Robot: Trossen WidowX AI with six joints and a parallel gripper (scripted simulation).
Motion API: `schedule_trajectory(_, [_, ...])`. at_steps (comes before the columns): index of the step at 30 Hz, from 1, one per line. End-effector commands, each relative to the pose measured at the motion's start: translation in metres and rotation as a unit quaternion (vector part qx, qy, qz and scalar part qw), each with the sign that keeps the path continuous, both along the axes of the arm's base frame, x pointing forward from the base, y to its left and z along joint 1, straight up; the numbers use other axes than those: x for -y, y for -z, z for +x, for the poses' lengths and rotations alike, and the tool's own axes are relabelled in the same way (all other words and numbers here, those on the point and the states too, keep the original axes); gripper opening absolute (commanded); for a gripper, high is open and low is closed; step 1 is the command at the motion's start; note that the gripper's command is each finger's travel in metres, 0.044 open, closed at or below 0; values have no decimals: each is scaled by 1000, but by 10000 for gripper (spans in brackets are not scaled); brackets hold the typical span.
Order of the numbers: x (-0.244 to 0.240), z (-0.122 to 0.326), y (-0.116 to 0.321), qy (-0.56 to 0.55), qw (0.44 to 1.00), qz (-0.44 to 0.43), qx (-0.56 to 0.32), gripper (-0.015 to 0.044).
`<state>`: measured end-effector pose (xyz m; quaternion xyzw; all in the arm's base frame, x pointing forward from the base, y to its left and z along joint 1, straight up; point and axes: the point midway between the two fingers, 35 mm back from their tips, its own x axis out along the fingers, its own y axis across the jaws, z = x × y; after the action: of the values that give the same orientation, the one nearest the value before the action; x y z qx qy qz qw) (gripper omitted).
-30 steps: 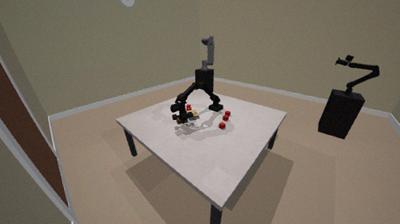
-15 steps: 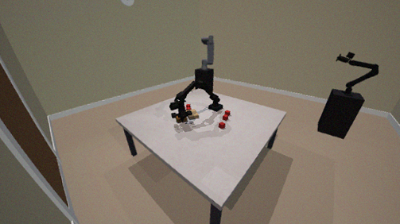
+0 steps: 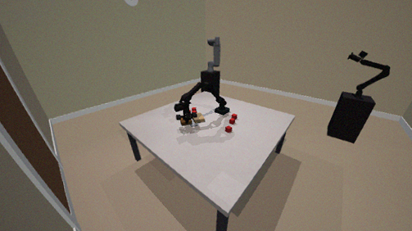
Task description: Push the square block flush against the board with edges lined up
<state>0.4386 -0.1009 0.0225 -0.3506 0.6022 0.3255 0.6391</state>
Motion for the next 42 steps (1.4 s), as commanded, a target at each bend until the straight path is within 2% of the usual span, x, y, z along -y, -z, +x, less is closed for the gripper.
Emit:
schedule_trajectory(1, [8, -8, 5, 2, 1000, -2, -8, 0])
schedule_trajectory(40, [-32, 22, 3, 2, 1000, 0, -6, 0])
schedule_trajectory(42, [-29, 19, -9, 1, 1000, 1, -7, 0])
